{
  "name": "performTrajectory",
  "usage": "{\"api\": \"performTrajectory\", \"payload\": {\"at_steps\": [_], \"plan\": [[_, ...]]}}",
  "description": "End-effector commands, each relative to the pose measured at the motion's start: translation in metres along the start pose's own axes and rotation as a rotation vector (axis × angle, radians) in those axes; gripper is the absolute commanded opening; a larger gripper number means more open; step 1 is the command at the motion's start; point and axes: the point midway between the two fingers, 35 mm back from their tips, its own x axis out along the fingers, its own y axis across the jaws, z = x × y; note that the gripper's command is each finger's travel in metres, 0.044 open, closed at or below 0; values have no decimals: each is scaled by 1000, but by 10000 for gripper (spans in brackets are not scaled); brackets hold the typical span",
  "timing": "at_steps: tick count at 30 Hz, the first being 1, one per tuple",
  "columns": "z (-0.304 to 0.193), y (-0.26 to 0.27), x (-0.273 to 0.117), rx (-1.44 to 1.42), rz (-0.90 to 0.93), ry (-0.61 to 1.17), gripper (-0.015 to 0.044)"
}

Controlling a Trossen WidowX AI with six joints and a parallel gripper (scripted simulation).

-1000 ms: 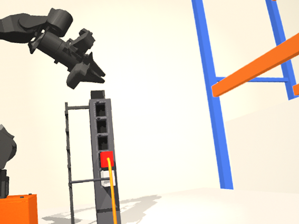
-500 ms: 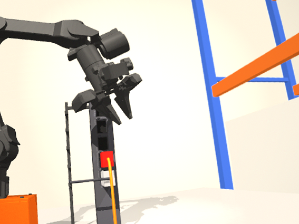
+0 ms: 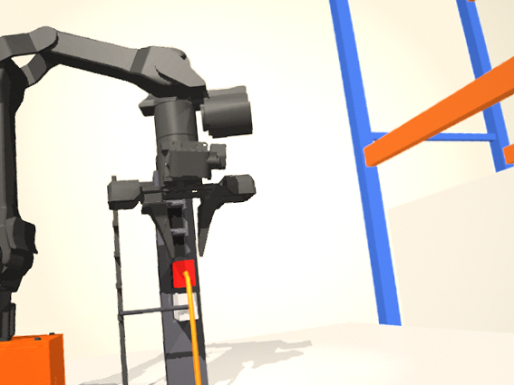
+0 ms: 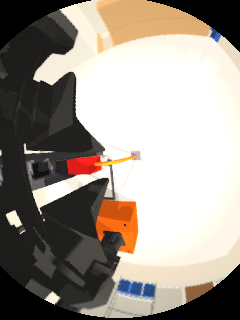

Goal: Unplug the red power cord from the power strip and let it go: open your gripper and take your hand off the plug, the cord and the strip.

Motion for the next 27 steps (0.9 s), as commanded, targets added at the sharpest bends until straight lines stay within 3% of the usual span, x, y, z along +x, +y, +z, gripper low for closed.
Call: {"api": "performTrajectory", "payload": {"at_steps": [1, 27], "plan": [[0, 0, 0, 15, -11, -3, 160], [-38, 0, 0, 15, -11, 1, 160]]}}
